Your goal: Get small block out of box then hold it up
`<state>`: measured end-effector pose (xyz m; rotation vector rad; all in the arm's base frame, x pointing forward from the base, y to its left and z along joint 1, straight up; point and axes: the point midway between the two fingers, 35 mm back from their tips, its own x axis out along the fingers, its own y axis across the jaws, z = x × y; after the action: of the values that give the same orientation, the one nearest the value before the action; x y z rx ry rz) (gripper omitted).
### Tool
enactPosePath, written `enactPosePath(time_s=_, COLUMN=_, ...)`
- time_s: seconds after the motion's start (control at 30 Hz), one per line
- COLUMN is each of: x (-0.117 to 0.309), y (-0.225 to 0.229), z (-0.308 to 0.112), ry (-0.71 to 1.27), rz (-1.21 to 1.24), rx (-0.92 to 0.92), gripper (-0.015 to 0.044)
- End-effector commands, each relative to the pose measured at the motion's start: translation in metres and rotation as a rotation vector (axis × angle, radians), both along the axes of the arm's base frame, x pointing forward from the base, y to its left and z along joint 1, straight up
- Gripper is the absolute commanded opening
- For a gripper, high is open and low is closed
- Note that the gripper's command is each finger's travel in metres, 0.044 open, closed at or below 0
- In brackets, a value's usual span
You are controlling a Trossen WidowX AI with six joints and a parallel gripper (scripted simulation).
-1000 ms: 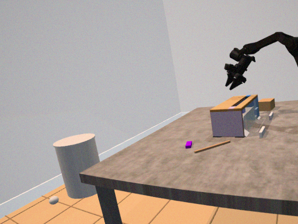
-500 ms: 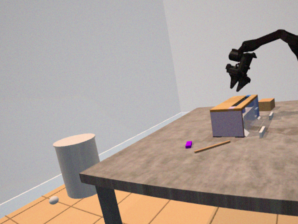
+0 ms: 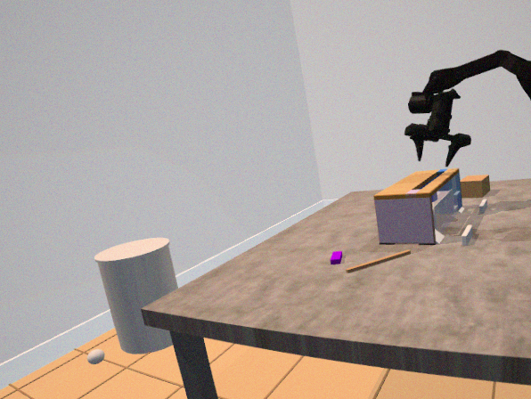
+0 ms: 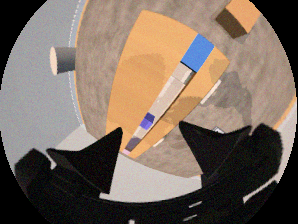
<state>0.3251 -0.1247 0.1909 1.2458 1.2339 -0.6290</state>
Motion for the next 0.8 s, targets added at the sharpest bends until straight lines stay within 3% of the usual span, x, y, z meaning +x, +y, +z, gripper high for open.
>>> enactPosePath(time_s=0.0, x=-0.0358, y=0.0305, z=-0.0092, ry=0.343, rz=-0.507, rx=0.172, gripper=0.04)
enactPosePath(time_s=0.77, x=-0.0344, y=0.0305, z=-0.0179, ry=0.343, rz=-0.507, rx=0.172, gripper=0.04)
